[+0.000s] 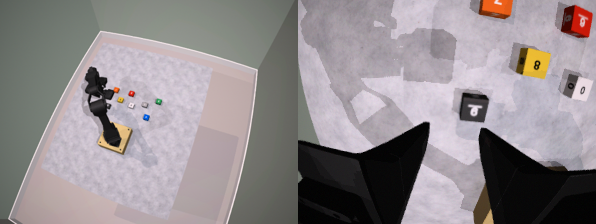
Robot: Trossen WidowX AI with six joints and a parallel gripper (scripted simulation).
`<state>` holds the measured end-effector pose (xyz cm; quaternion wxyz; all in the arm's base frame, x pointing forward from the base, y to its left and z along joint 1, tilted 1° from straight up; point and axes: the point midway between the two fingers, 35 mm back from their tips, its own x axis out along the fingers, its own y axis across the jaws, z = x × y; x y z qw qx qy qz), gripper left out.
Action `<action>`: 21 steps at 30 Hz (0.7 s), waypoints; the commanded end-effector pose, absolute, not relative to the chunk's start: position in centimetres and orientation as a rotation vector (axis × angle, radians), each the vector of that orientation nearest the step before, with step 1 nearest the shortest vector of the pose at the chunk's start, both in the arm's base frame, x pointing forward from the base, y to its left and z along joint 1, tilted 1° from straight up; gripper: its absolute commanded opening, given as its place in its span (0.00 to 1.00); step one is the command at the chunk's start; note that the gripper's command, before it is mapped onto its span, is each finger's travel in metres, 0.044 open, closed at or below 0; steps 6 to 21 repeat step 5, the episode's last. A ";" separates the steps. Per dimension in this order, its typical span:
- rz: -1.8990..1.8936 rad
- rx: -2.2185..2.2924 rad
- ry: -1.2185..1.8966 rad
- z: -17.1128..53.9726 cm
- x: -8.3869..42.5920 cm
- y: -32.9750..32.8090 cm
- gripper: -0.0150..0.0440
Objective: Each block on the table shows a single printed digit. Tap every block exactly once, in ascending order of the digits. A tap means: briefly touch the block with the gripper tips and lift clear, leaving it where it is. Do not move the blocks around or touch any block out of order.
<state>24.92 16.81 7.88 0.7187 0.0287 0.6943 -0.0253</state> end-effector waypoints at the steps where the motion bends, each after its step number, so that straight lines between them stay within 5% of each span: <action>1: -0.053 0.067 1.524 11.3 25.4 18.3 0.73; 4: -0.053 0.067 1.524 11.5 25.4 18.3 0.87; 21: -0.053 0.067 1.524 11.5 25.4 18.3 0.87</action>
